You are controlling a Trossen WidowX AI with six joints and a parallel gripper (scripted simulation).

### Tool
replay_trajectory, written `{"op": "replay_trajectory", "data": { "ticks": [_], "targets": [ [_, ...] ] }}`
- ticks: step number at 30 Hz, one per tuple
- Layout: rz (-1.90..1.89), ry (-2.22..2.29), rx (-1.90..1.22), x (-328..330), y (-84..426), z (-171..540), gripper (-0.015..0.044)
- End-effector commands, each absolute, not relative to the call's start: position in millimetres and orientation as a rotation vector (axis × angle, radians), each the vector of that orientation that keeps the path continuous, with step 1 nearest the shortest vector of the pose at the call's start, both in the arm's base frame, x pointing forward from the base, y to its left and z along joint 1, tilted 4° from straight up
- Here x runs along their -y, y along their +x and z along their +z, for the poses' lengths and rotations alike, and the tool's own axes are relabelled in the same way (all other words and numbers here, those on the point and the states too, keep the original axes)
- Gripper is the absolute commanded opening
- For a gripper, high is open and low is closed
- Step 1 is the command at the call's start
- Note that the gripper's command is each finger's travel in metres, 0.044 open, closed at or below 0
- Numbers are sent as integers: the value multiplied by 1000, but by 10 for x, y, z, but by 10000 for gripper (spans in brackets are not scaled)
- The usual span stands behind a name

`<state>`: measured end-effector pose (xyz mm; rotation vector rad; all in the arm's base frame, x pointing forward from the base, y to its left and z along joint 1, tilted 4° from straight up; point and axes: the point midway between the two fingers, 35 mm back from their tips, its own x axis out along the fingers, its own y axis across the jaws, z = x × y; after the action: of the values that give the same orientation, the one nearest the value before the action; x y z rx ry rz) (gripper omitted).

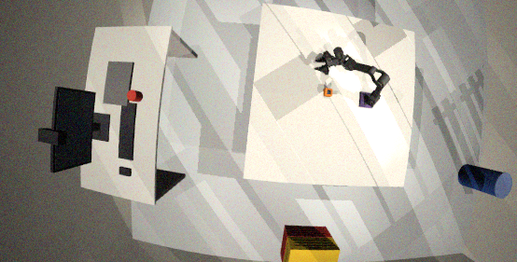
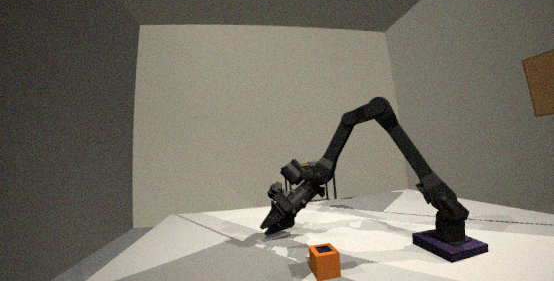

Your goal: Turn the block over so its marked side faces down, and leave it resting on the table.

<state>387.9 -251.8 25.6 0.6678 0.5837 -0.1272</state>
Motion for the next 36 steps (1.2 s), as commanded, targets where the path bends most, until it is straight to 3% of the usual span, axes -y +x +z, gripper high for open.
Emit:
{"op": "replay_trajectory", "data": {
  "ticks": [1,9,25,36],
  "targets": [
    [-128,667,-592,2502,3888,258,426],
    [-124,549,-1012,1663,3996,485,440],
    [-52,166,-1538,656,3318,1207,440],
    [-46,138,-1564,614,3262,1260,440]
  ]
}}
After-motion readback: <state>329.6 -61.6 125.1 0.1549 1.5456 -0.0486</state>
